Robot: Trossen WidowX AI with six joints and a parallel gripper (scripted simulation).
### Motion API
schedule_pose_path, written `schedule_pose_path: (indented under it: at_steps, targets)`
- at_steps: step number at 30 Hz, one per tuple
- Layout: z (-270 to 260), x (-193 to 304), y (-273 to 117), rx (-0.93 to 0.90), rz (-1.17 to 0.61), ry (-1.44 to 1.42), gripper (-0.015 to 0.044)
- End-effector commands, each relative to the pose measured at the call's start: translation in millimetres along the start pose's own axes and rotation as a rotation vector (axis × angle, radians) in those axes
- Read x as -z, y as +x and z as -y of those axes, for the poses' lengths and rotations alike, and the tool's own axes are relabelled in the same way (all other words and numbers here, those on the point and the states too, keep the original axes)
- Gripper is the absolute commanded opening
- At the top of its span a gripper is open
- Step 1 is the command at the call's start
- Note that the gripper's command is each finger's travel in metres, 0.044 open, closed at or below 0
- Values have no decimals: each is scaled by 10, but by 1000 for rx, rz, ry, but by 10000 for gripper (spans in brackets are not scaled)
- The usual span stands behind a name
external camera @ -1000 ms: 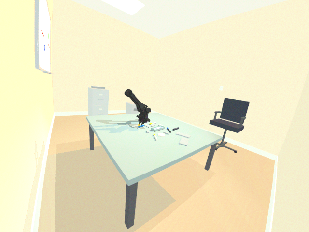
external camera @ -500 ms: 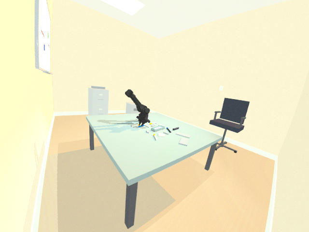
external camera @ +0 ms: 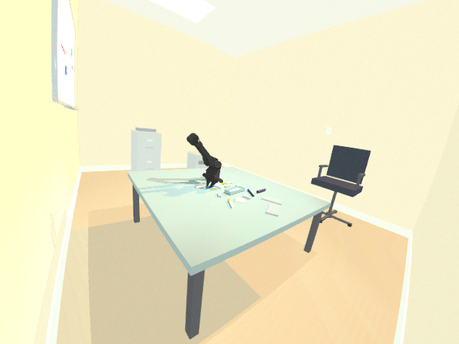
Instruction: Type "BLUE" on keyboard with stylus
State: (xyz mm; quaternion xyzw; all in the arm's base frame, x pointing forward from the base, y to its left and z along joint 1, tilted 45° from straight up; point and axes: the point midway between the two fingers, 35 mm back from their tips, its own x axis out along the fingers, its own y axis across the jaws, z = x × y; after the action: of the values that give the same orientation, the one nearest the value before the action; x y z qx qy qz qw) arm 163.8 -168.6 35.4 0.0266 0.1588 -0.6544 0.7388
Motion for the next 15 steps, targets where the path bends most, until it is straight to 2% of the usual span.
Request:
schedule_pose_path:
  at_steps: [1, 5, 8, 15]
  targets:
    - [0, 0, 0, 0, 0, 0, 124]
    - [0, 0, 0, 0, 0, 0, 19]
    - [0, 0, 0, 0, 0, 0, 0]
    - [-1, 1, -2, 0, -1, 0, 0]
